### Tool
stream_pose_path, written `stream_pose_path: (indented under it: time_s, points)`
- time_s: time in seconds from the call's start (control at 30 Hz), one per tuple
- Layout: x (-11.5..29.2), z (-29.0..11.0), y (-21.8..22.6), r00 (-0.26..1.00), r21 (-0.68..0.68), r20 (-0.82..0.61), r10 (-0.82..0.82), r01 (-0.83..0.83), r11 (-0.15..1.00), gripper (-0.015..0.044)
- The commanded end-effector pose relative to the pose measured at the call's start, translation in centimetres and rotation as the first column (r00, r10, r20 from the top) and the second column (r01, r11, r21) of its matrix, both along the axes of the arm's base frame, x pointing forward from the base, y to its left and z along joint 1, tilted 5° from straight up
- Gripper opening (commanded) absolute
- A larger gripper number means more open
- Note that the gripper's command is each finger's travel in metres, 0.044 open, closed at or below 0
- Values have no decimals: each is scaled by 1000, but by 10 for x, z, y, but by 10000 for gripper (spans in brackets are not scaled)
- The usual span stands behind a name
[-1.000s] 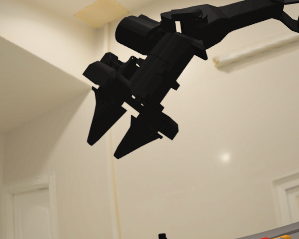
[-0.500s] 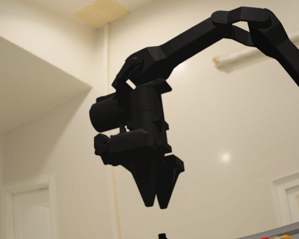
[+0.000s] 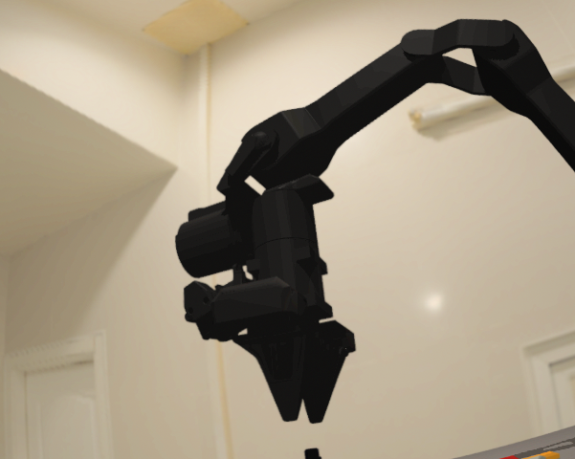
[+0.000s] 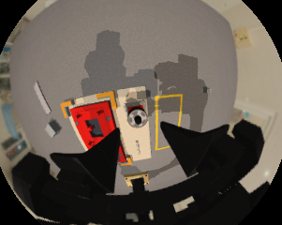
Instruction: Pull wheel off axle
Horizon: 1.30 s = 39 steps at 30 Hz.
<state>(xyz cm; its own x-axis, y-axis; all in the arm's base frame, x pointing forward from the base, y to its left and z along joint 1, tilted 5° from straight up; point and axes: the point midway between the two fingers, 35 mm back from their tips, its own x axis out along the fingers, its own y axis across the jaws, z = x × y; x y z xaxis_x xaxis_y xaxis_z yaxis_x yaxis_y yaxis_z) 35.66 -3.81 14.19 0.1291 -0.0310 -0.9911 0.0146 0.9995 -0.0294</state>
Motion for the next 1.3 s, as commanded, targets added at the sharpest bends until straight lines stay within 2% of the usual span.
stream_pose_path:
  time_s: [0.0, 0.1, 0.23, 0.37, 0.63, 0.8, 0.83, 1.27]
  points:
    - [1, -26, 0, 1000, 5, -14, 4, -4, 1000, 300]
    - [2, -46, -1, 1000, 5, -14, 4, -4, 1000, 300]
    - [2, -50, -1, 1000, 5, -14, 4, -4, 1000, 300]
    - [0, -48, -1, 1000, 2, -27, 0, 0, 1000, 195]
    - [0, -48, -1, 1000, 2, -27, 0, 0, 1000, 142]
    - [0, -48, -1, 1000, 2, -27, 0, 0, 1000, 10]
    - [0, -47, -1, 1000, 2, -26, 0, 0, 1000, 0]
    - [0, -43, -1, 1000, 3, -25, 1, 0, 1000, 0]
